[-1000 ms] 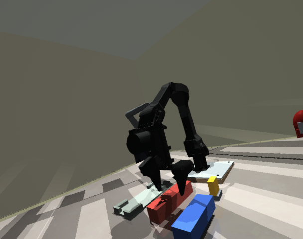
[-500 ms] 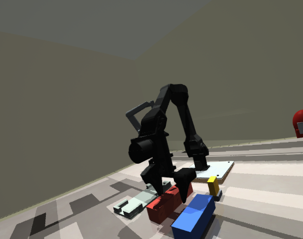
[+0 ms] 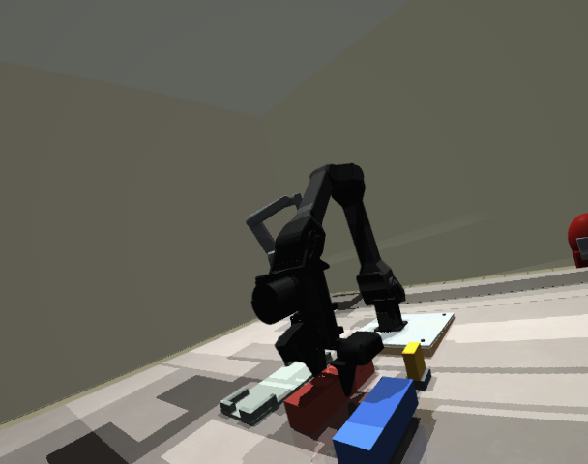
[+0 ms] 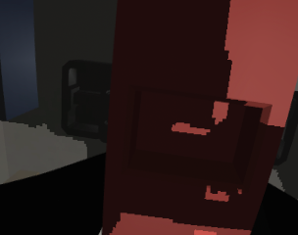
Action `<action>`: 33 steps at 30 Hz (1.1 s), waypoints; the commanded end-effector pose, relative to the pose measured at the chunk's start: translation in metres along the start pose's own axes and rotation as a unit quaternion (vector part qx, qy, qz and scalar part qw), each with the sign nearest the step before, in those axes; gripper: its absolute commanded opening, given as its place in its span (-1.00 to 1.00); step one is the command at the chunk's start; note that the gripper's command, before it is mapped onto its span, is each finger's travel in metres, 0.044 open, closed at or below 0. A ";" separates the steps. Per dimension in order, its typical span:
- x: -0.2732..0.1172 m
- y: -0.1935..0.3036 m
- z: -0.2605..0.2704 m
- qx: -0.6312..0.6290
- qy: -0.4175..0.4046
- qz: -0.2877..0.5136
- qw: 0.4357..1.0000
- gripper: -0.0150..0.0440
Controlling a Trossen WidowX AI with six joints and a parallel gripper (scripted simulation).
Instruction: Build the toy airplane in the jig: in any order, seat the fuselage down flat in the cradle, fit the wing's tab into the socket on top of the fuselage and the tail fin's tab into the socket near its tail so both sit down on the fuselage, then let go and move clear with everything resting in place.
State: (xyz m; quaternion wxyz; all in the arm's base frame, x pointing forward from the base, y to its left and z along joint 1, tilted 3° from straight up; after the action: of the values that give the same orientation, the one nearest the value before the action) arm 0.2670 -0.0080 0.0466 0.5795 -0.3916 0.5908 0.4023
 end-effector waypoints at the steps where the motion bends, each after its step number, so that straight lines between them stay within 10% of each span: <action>1: 0.001 0.000 0.000 -0.001 0.001 -0.001 1.000 0.04; 10: -0.007 -0.002 0.000 -0.001 0.001 -0.001 1.000 -0.49; 33: -0.077 -0.008 0.003 -0.002 0.001 -0.002 1.000 -0.49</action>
State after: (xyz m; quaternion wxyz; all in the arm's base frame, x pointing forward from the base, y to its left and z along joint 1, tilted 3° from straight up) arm 0.2762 -0.0085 0.1096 0.5765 -0.3902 0.5936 0.4039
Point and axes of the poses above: the point midway between the two fingers, 35 mm back from their tips, its own x axis out along the fingers, its own z axis across the jaws, y = z × x, the point moved 3 cm from there along -x, back along the fingers, and after that the axes turned 15 degrees about x, right-handed, at the moved point
